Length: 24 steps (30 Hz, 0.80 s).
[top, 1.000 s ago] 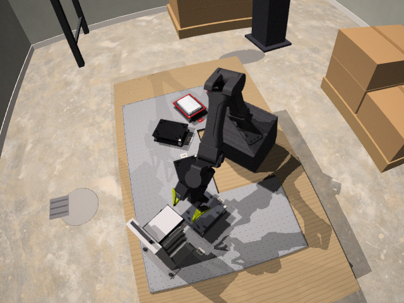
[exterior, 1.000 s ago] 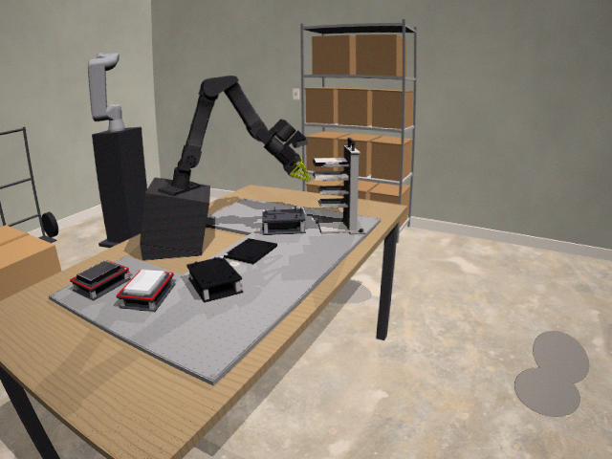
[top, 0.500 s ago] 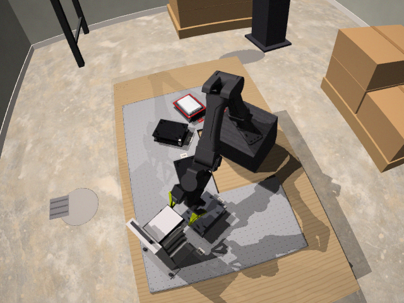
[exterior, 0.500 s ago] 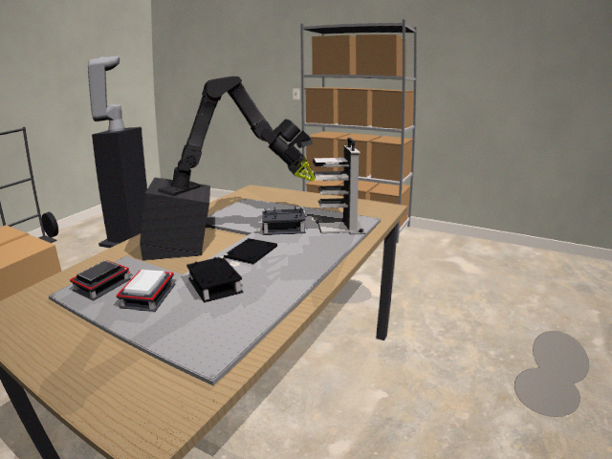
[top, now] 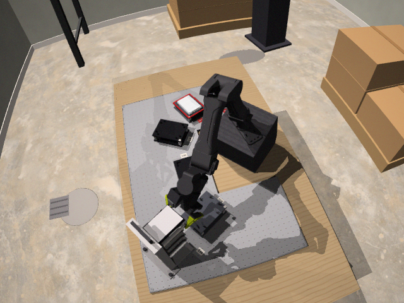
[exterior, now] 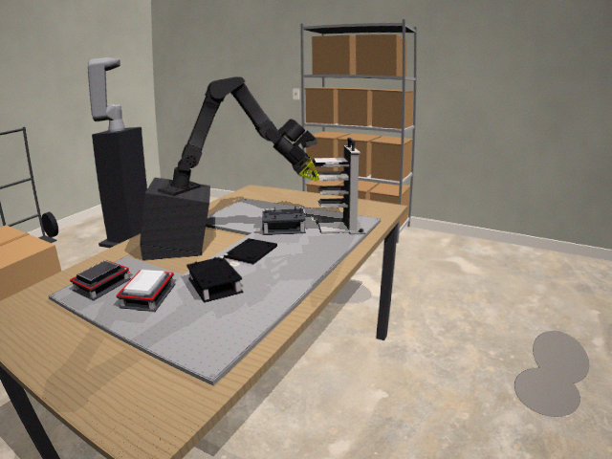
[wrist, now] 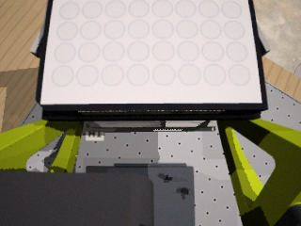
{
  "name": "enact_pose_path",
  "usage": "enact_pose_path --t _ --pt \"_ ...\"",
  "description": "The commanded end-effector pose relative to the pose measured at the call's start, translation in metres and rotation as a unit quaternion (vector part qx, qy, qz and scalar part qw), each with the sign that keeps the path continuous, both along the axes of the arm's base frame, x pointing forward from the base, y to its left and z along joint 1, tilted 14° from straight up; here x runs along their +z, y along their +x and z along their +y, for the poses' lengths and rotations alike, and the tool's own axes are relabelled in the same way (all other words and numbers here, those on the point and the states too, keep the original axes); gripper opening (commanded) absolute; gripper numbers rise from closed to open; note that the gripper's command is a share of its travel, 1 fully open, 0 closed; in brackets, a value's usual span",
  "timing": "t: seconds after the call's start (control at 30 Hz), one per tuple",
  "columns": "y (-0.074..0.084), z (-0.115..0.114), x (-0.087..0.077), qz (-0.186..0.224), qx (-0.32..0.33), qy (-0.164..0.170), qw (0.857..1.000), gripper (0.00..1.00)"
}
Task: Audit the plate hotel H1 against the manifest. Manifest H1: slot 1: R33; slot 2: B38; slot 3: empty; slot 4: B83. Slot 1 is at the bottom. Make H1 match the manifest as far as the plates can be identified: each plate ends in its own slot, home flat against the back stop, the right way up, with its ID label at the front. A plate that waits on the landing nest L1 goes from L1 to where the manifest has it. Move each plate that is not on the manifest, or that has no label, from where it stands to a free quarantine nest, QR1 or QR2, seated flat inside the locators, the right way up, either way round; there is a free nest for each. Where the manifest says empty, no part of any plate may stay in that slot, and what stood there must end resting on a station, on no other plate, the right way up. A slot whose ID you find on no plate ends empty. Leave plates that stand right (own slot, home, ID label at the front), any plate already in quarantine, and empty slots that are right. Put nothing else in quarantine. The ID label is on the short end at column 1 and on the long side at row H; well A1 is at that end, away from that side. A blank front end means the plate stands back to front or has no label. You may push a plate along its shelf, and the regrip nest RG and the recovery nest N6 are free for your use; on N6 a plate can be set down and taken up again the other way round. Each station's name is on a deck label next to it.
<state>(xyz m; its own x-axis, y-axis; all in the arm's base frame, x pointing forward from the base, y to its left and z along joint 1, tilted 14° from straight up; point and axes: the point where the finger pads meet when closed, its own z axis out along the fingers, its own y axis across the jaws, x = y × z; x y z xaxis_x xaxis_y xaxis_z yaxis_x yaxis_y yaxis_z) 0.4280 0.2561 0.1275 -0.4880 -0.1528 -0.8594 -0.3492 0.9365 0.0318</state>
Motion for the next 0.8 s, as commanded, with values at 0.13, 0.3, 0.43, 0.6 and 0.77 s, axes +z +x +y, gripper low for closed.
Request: enact_pose_path --t 0.13,0.3,0.43,0.6,0.77 --pt "0.0028 0.0013 0.0064 -0.004 0.0 0.002 1.0 0.86" --pt "0.0028 0.0013 0.0064 -0.004 0.0 0.002 1.0 0.86" --pt "0.0028 0.0013 0.0064 -0.004 0.0 0.002 1.0 0.86" --pt "0.0028 0.0013 0.0064 -0.004 0.0 0.002 1.0 0.86" --pt "0.0028 0.0013 0.0064 -0.004 0.0 0.002 1.0 0.86"
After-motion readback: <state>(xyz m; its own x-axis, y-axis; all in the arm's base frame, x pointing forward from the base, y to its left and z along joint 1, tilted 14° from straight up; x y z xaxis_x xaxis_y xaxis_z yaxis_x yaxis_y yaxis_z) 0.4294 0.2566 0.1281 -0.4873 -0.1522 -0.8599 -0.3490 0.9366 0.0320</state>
